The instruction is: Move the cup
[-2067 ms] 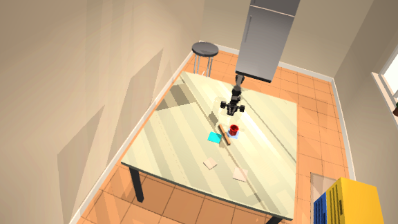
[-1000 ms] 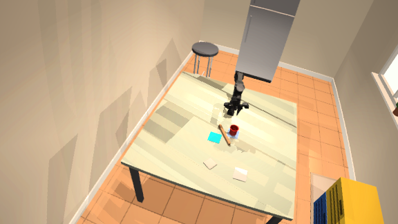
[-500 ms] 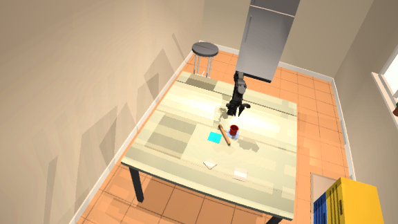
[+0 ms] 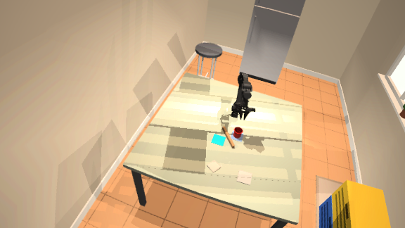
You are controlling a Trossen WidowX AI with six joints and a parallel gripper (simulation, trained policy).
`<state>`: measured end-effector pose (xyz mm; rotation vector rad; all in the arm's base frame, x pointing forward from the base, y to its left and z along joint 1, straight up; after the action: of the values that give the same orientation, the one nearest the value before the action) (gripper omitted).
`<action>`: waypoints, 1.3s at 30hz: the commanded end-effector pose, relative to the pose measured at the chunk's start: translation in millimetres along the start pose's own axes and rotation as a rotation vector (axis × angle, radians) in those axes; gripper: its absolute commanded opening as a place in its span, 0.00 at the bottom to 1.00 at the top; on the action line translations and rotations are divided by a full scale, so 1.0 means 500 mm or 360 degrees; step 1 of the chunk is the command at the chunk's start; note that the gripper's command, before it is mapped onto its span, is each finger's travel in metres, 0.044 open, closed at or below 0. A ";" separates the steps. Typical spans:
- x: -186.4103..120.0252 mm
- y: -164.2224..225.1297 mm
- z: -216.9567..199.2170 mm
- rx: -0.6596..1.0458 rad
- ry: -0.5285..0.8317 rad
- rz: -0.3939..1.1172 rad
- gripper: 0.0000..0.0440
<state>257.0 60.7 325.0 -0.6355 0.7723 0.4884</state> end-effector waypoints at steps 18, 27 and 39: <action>0.042 0.023 -0.018 0.0253 0.0439 0.0251 0.29; 0.067 0.030 -0.046 0.0305 0.0650 0.0325 0.31; 0.100 0.041 -0.085 0.0365 0.0915 0.0402 0.31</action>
<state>255.2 57.6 265.8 -0.4700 1.3839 0.4552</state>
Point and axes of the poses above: the point midway between the two fingers, 35 mm back from their tips, its own x axis out along the fingers, its own z axis across the jaws, y = z × x, the point moved 5 cm from there along -x, back along the fingers, and after that the axes turned 6 degrees about x, right-handed, at the moved point
